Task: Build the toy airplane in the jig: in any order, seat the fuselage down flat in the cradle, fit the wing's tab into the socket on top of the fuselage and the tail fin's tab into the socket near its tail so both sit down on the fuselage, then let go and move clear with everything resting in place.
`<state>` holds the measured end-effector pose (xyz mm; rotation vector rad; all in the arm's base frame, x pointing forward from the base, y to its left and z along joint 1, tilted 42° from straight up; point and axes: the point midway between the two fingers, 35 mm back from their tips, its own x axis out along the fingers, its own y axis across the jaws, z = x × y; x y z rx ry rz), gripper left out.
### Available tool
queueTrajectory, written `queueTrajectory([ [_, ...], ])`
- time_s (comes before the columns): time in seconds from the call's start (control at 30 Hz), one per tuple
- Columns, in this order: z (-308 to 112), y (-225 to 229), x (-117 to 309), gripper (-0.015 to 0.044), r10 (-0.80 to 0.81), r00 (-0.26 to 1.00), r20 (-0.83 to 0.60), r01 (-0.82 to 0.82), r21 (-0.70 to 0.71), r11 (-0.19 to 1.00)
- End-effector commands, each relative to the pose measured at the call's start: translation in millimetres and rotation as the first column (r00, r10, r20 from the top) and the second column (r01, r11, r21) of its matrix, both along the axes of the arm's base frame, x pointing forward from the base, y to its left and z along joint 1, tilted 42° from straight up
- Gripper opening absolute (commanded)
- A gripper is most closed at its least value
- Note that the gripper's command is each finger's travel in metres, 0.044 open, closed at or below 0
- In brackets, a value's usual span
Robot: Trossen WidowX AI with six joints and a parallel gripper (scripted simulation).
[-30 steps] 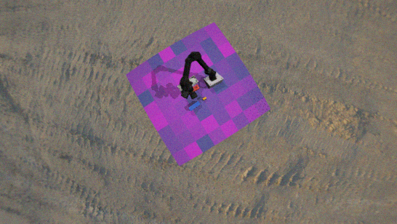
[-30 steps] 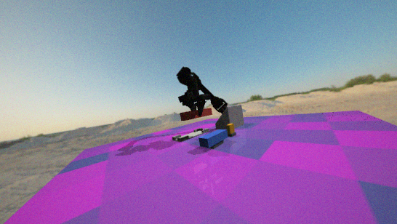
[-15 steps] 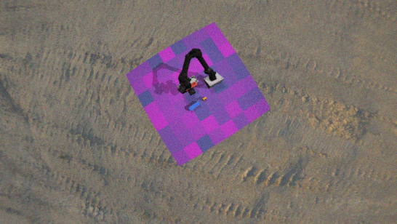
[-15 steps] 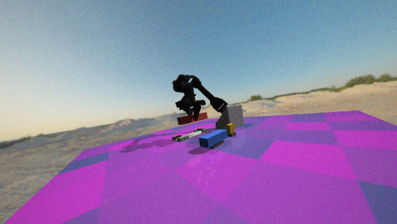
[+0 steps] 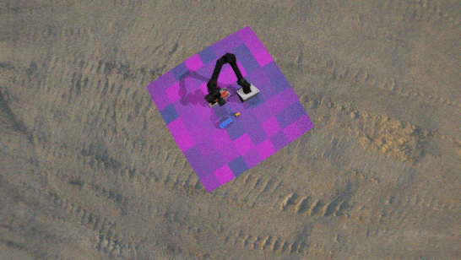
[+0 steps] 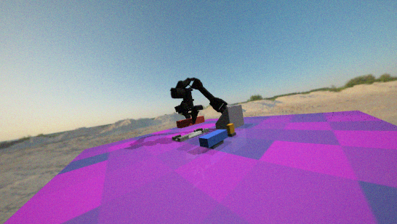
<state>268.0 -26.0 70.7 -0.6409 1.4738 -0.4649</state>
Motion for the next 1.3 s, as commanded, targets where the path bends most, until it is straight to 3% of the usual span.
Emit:
queueTrajectory([
  [0.0, 4, -12, -3, 0.0000, 0.009, 1.000, -0.002, -0.009, -0.010, 1.000],
  [0.13, 5, -20, -6, 0.0000, 0.011, 1.000, -0.006, -0.011, -0.016, 1.000],
  [0.4, 5, -20, -6, 0.0196, 0.011, 1.000, -0.006, -0.011, -0.016, 1.000],
  [1.27, -10, -34, -4, 0.0196, 0.011, 1.000, -0.005, -0.011, -0.015, 1.000],
])
